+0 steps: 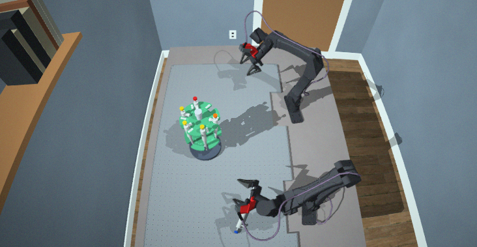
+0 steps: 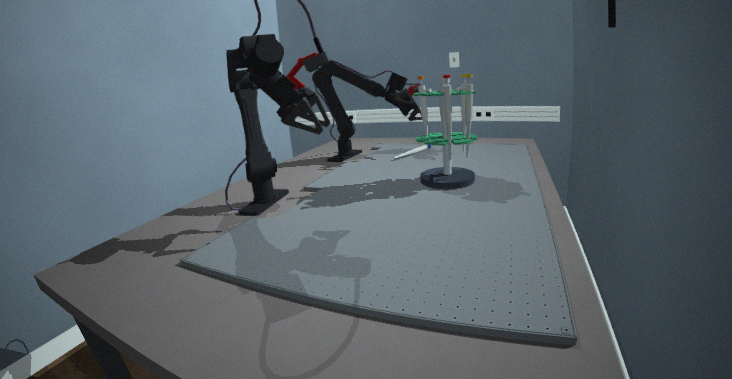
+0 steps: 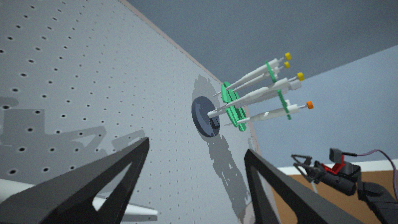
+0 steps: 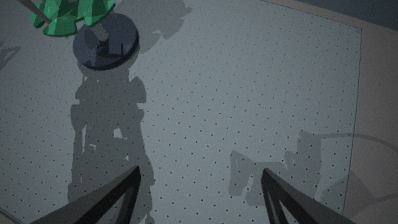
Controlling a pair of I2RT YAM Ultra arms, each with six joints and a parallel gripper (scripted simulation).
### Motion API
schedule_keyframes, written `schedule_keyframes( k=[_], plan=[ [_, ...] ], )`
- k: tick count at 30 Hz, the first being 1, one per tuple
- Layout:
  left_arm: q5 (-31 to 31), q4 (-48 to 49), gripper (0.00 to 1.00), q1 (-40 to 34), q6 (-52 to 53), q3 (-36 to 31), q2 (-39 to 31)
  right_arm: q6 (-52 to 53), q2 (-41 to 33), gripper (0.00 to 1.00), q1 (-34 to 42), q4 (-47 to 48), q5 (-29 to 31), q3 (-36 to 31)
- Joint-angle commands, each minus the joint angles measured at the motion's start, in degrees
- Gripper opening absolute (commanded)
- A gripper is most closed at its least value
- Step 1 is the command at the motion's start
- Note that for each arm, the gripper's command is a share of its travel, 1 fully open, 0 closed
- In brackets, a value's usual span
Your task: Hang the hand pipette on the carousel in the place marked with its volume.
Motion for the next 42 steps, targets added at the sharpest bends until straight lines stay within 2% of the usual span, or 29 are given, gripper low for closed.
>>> schedule_keyframes(
  k=[1,13,15,16,20,24,27,33,34,42],
  plan=[
    [0.3,-15.5,1.0,3.6,14.7,5.5,-3.1,-0.3,0.0,1.0,-0.5,0.8,-1.2,1.4],
    [-6.0,-43.4,1.0,15.6,49.6,20.4,-3.5,-0.3,0.0,1.0,-0.5,0.8,-1.2,1.4],
    [-6.0,-43.4,1.0,15.6,49.6,20.4,-3.5,-0.3,0.0,1.0,-0.5,0.8,-1.2,1.4],
    [-8.8,-48.1,1.0,16.0,56.2,23.8,-2.5,-0.3,0.0,1.0,-0.5,0.8,-1.2,1.4],
    [-11.8,-57.5,1.0,20.7,68.0,31.6,0.9,-0.3,0.0,1.0,-0.5,0.8,-1.2,1.4],
    [-12.0,-63.9,1.0,21.9,73.2,37.2,4.8,-0.3,0.0,1.0,-0.5,0.8,-1.2,1.4],
    [-12.5,-66.0,1.0,20.8,74.6,39.2,6.3,-0.3,0.0,1.0,-0.5,0.8,-1.2,1.4],
    [-12.5,-66.4,1.0,21.2,74.8,39.0,6.2,-0.3,0.0,1.0,-0.5,0.8,-1.2,1.4],
    [-13.3,-65.2,0.49,19.5,70.9,35.7,3.7,-0.3,0.0,1.0,-0.5,0.8,-1.2,1.4],
    [-15.7,-50.1,0.49,8.3,43.9,22.1,-7.1,-0.3,0.0,1.0,-0.5,0.8,-1.2,1.4]
  ],
)
